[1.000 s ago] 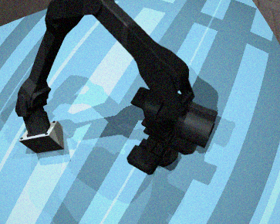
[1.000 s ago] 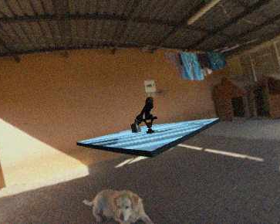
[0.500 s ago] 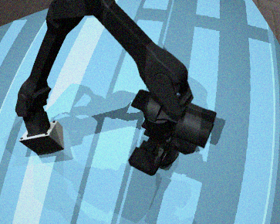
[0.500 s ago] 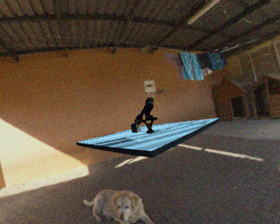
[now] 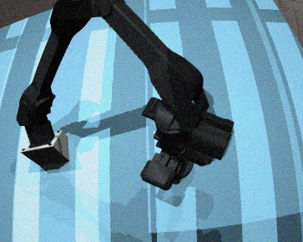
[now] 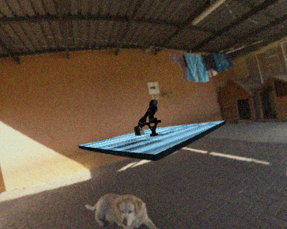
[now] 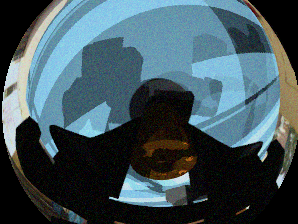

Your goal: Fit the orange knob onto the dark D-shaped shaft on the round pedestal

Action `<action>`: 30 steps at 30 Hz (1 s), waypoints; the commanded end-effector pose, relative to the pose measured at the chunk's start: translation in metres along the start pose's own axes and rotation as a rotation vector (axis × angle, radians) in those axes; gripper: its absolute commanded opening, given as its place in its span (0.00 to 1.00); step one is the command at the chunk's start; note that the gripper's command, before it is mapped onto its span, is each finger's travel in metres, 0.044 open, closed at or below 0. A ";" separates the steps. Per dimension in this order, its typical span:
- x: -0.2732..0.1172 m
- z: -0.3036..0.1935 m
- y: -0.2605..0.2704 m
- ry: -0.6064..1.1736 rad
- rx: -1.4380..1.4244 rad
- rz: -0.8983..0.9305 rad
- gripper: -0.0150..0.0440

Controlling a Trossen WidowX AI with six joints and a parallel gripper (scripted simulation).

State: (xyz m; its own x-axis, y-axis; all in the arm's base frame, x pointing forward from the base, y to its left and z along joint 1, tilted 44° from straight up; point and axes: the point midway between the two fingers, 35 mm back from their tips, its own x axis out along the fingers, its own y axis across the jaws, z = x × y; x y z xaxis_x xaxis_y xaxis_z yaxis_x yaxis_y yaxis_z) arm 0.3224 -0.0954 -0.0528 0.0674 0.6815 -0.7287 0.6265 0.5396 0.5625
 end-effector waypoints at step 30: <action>-0.095 0.003 -0.001 -0.001 0.001 -0.003 1.00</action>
State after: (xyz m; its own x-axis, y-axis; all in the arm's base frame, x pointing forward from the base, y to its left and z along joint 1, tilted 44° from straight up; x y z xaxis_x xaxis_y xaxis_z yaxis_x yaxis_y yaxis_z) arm 0.3181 -0.1594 0.0087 0.0865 0.6754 -0.7323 0.6349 0.5291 0.5630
